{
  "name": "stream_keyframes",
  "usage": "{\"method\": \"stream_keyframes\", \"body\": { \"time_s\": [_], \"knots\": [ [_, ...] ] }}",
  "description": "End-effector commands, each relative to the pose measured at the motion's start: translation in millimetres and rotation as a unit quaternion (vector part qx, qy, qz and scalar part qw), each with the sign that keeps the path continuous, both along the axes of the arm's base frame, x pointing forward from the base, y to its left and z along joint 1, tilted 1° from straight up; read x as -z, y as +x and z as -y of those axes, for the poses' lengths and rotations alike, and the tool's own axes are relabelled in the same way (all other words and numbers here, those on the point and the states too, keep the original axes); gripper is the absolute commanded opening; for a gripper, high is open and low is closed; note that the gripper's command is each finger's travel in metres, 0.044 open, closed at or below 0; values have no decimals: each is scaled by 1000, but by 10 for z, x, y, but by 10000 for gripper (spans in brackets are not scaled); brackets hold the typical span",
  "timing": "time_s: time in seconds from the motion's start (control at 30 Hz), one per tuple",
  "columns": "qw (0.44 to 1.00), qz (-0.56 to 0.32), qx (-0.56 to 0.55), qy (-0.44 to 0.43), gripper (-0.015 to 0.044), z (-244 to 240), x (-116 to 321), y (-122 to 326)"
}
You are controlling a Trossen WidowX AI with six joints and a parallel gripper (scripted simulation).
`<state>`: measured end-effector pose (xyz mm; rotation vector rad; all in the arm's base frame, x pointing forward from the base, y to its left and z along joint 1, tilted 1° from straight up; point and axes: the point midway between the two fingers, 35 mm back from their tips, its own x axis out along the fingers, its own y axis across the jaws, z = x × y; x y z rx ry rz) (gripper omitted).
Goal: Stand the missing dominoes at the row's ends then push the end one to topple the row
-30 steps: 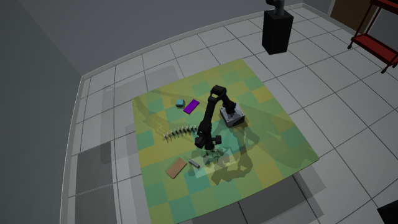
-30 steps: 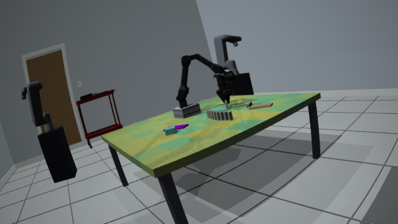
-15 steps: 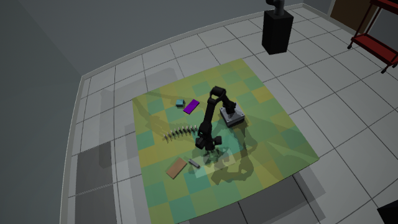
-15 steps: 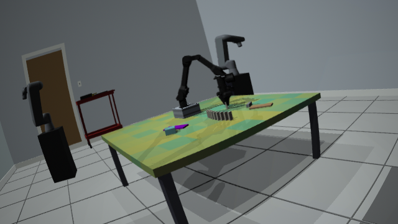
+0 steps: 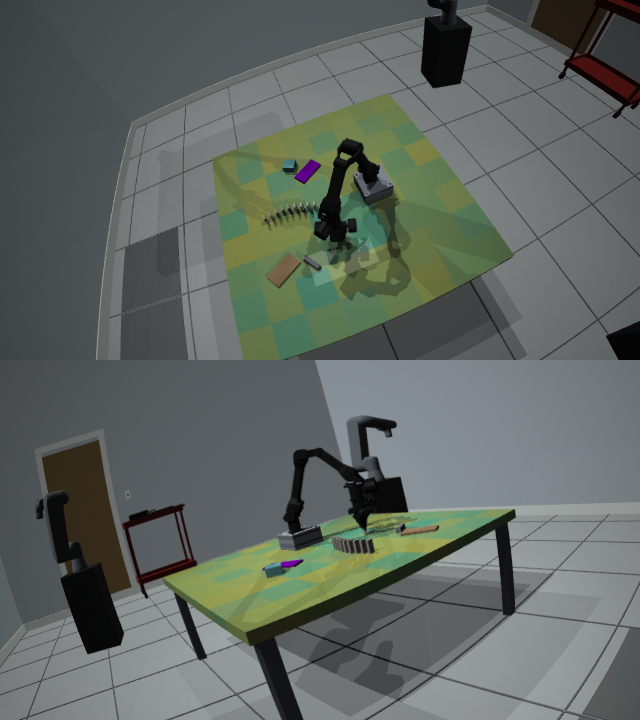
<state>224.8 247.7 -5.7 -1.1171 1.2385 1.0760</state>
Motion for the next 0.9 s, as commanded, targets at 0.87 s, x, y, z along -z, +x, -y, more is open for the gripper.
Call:
{"method": "stream_keyframes", "body": {
  "time_s": [0.87],
  "knots": [
    [966, 6, 258, 4, 107, 693, -1363, 277]
  ]
}}
